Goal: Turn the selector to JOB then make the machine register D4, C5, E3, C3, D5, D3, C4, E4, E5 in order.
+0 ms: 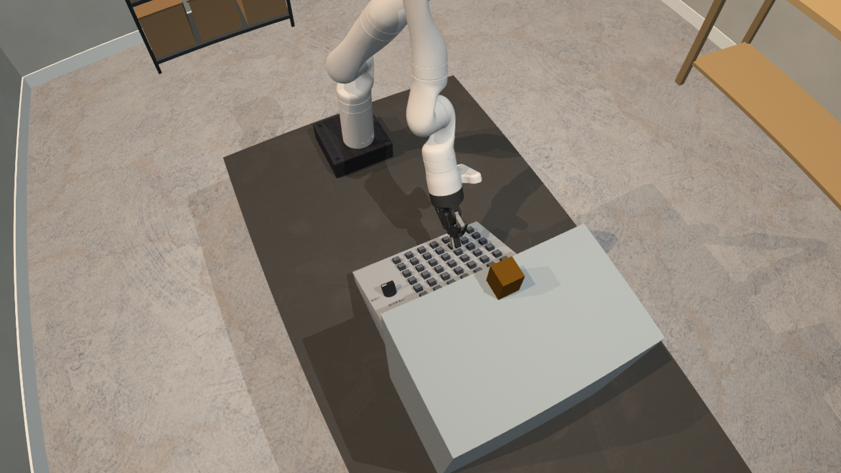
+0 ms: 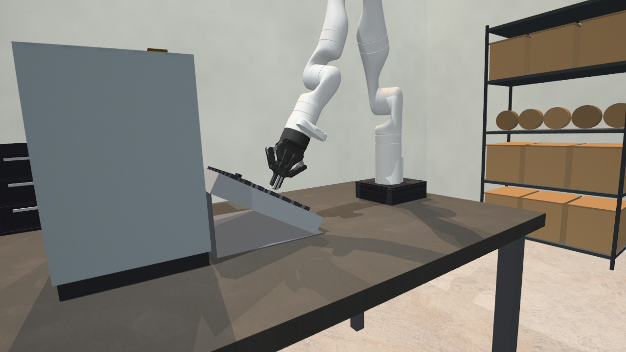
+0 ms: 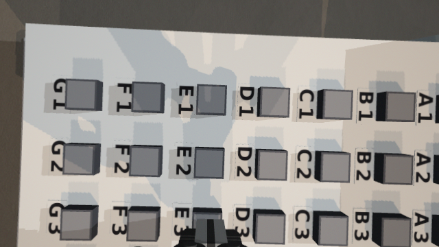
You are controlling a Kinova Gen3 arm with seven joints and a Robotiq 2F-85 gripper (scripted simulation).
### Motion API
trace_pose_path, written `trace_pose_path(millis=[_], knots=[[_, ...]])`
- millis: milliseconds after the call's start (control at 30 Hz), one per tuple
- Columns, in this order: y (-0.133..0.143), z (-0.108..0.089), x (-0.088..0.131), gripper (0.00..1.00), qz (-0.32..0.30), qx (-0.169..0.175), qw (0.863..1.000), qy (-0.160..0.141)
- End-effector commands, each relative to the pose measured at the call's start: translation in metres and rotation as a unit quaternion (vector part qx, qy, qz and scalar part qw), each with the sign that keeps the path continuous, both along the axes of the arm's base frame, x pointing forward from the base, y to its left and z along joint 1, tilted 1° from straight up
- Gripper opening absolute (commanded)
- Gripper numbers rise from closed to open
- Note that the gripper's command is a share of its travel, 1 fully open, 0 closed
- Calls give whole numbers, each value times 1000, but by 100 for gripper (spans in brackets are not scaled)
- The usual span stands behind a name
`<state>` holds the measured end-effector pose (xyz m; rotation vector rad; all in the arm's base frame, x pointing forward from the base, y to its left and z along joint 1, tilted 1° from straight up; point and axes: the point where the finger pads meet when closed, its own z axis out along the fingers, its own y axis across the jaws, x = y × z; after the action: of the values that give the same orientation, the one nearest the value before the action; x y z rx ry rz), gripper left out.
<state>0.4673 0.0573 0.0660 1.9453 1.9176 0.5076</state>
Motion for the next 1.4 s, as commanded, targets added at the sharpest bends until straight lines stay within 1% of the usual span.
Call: trace_pose_path(millis=[0,767,1367], knots=[[2,0,3,10,-4,5,1000,-3],[2,-1,4,10,-4,5,1000,-3],[2,-6,7,10,-4,5,1000,-3]])
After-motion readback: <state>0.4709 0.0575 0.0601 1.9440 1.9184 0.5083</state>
